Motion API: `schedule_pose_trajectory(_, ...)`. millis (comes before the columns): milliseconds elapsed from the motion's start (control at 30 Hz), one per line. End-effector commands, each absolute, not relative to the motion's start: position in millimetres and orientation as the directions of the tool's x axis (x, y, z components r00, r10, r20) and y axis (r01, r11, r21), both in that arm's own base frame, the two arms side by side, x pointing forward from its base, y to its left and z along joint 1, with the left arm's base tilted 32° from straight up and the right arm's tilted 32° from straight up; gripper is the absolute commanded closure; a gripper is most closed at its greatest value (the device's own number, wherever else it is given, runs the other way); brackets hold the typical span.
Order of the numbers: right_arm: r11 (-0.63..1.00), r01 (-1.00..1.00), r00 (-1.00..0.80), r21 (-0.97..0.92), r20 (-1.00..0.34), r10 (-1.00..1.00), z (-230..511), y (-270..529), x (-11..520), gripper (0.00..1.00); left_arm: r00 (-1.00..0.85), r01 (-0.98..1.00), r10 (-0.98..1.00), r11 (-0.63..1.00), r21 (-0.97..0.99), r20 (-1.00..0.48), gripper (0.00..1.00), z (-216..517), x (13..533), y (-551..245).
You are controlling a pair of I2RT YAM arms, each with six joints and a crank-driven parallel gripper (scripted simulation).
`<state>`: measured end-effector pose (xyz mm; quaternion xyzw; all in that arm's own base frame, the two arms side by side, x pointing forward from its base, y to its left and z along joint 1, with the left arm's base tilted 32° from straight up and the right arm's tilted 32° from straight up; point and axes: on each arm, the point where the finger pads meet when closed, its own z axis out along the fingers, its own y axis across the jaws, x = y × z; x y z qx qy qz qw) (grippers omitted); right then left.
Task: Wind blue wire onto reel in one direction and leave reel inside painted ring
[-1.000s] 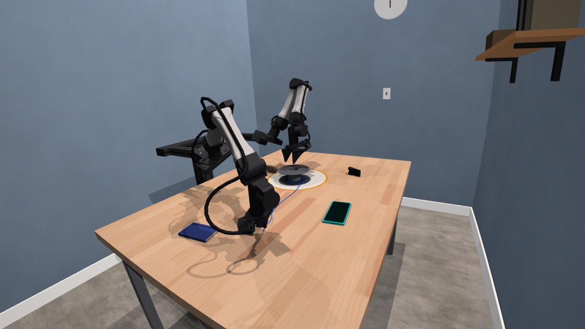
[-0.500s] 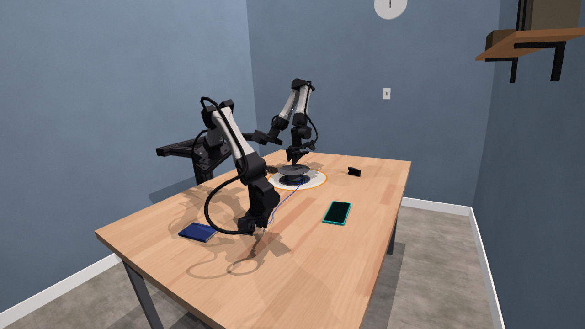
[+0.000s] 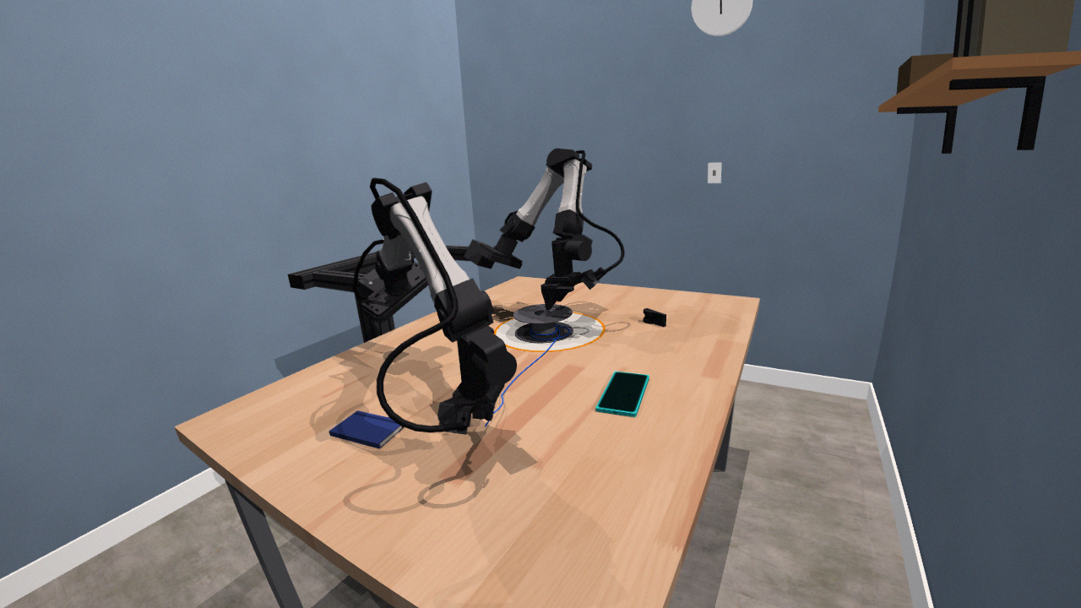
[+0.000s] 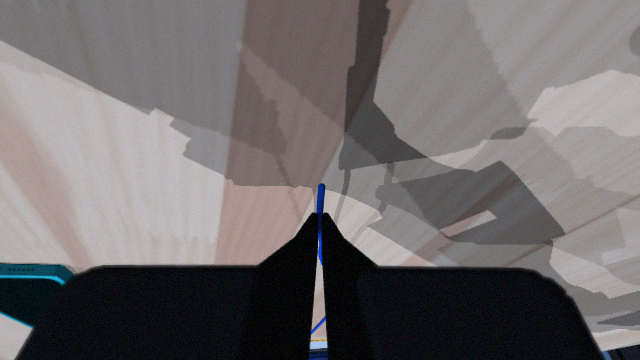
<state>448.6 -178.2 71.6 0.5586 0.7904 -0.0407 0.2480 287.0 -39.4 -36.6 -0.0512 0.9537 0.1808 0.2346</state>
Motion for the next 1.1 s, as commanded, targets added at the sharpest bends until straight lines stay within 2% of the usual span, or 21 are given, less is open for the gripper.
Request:
schedule_pose_trajectory(0, 0.381, 0.89, -0.231, 0.251, -0.471, 0.851, 98, -178, 450, 1.0, -0.895, 0.135, 0.303, 0.883, 0.448, -0.327, 0.03, -32, 295, -49)
schedule_pose_trajectory(167, 0.381, 0.89, -0.231, 0.251, -0.471, 0.851, 98, -178, 450, 1.0, -0.805, 0.392, 0.556, 0.761, 0.517, -0.207, 0.03, -35, 306, -69)
schedule_pose_trajectory(233, 0.381, 0.89, -0.231, 0.251, -0.471, 0.851, 98, -178, 450, 1.0, -0.805, 0.392, 0.556, 0.761, 0.517, -0.207, 0.03, -35, 306, -69)
schedule_pose_trajectory(267, 0.381, 0.89, -0.231, 0.251, -0.471, 0.851, 98, -179, 450, 1.0, -0.731, 0.519, 0.671, 0.666, 0.537, -0.125, 0.03, -35, 309, -73)
schedule_pose_trajectory(567, 0.381, 0.89, -0.231, 0.251, -0.471, 0.851, 98, -180, 450, 1.0, -0.357, 0.827, 0.92, 0.23, 0.514, 0.163, 0.03, -44, 317, -105)
schedule_pose_trajectory(733, 0.381, 0.89, -0.231, 0.251, -0.471, 0.851, 98, -180, 450, 1.0, -0.091, 0.902, 0.945, -0.056, 0.428, 0.315, 0.03, -47, 317, -111)
schedule_pose_trajectory(800, 0.381, 0.89, -0.231, 0.251, -0.471, 0.851, 98, -180, 450, 1.0, -0.091, 0.902, 0.945, -0.056, 0.428, 0.315, 0.03, -47, 317, -111)
schedule_pose_trajectory(833, 0.381, 0.89, -0.231, 0.251, -0.471, 0.851, 98, -181, 450, 1.0, 0.046, 0.91, 0.922, -0.197, 0.365, 0.384, 0.03, -47, 317, -112)
schedule_pose_trajectory(1067, 0.381, 0.89, -0.231, 0.251, -0.471, 0.851, 98, -182, 450, 1.0, 0.383, 0.833, 0.774, -0.525, 0.173, 0.504, 0.03, -47, 316, -112)
